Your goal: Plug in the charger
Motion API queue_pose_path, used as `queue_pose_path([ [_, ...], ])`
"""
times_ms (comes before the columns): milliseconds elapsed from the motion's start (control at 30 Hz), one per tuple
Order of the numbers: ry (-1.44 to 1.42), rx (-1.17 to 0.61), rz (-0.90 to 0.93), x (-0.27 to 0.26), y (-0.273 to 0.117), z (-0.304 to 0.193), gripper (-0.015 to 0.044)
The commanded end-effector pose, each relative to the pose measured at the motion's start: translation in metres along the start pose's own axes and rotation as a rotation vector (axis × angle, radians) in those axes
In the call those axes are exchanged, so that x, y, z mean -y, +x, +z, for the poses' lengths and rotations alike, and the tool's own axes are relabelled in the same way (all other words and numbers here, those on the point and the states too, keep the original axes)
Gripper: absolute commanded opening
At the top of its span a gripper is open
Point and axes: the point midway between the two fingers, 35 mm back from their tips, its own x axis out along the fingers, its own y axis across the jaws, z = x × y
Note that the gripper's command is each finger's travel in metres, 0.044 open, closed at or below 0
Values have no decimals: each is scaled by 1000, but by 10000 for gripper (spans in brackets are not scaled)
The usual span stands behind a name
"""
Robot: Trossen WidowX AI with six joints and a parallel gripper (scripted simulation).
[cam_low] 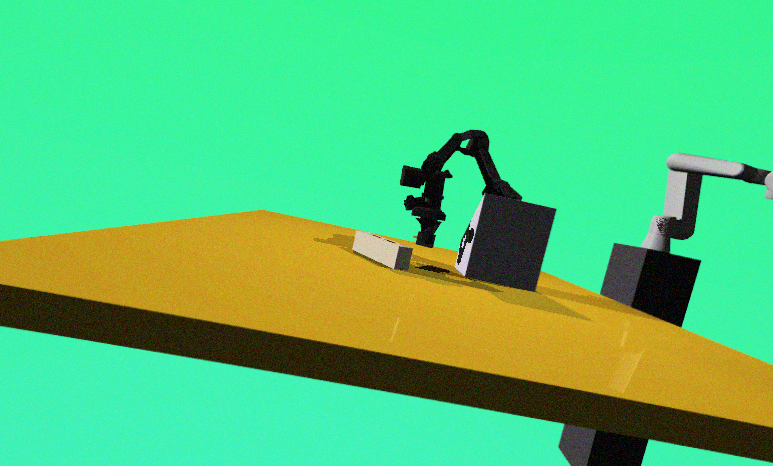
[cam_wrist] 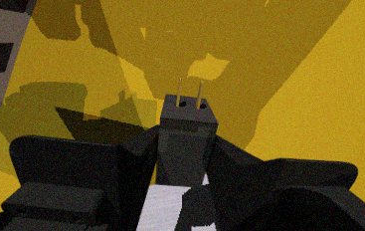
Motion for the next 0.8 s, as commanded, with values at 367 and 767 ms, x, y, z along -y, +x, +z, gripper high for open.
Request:
queue_pose_path([
  [367, -224, 7, -14, -21, 7, 1, 0],
  [767, -405, 8, -25, -37, 14, -2, 0],
])
